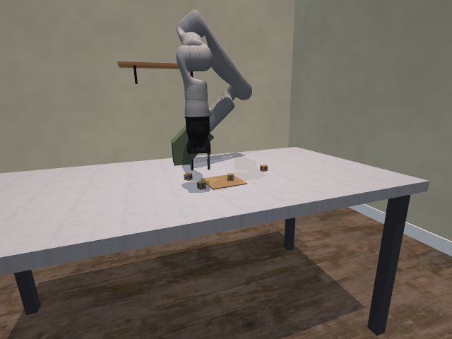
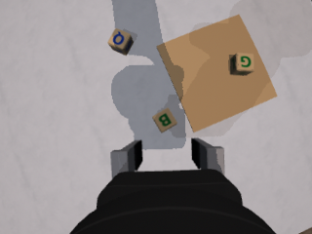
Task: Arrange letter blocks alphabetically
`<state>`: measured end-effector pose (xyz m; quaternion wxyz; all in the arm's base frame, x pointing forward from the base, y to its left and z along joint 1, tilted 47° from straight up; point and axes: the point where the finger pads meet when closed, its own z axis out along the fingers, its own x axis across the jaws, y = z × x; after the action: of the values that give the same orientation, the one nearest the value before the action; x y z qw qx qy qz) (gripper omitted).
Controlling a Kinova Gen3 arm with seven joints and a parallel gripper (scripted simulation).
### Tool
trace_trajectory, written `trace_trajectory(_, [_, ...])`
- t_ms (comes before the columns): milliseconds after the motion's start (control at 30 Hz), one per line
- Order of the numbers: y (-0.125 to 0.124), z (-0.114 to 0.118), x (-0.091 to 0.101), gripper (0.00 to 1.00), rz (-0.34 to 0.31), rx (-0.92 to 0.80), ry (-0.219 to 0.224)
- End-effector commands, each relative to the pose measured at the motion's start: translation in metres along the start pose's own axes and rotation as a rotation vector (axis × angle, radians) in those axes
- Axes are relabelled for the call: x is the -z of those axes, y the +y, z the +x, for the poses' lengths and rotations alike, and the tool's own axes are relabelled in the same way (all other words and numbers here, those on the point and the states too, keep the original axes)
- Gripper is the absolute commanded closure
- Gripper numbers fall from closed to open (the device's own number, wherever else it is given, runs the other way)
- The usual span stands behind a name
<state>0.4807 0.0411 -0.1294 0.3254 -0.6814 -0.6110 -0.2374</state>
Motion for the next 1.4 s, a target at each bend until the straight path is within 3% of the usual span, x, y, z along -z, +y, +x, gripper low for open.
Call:
trace_trajectory(0, [0.001,0.0,0.001,0.0,-0.002,0.0,-0.001])
trace_trajectory(1367, [-0.01,-0.009,0.002,0.0,-0.002,-0.001,-0.004])
